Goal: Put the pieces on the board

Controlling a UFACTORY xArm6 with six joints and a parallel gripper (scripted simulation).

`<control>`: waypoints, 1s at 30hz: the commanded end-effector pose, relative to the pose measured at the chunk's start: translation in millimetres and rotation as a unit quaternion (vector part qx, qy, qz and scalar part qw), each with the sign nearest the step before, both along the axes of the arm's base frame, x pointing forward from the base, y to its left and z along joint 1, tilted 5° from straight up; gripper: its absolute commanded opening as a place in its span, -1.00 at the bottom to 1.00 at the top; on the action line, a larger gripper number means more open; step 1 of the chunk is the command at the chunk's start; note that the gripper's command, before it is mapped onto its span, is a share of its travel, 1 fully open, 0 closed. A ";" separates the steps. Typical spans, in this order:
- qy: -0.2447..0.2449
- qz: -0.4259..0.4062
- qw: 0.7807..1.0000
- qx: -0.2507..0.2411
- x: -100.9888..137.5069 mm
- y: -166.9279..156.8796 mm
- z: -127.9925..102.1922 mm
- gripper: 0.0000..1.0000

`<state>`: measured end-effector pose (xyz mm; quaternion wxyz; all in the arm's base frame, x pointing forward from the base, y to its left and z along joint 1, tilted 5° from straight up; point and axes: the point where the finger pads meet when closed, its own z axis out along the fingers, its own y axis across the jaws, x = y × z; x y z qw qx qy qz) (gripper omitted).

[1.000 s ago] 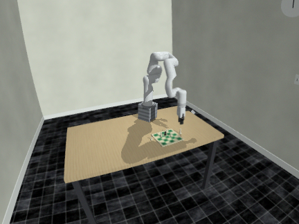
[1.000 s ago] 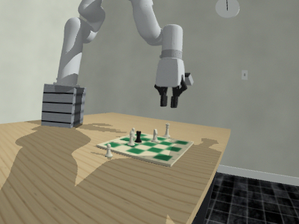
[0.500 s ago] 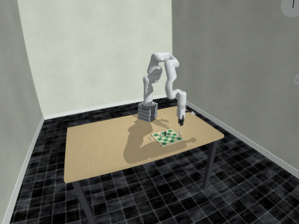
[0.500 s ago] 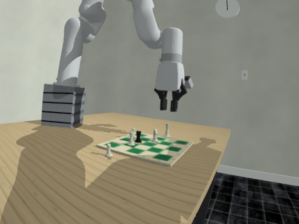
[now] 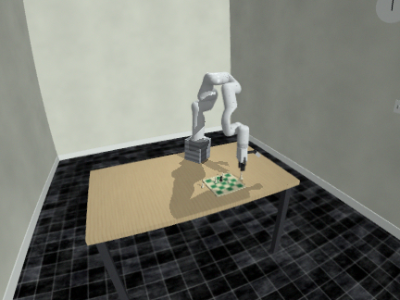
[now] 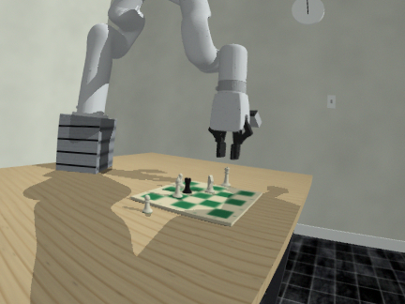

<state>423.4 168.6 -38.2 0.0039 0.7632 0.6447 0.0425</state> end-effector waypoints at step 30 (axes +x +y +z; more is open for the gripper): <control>-0.001 0.000 1.000 0.001 2.5 0.9 -14.7 -0.16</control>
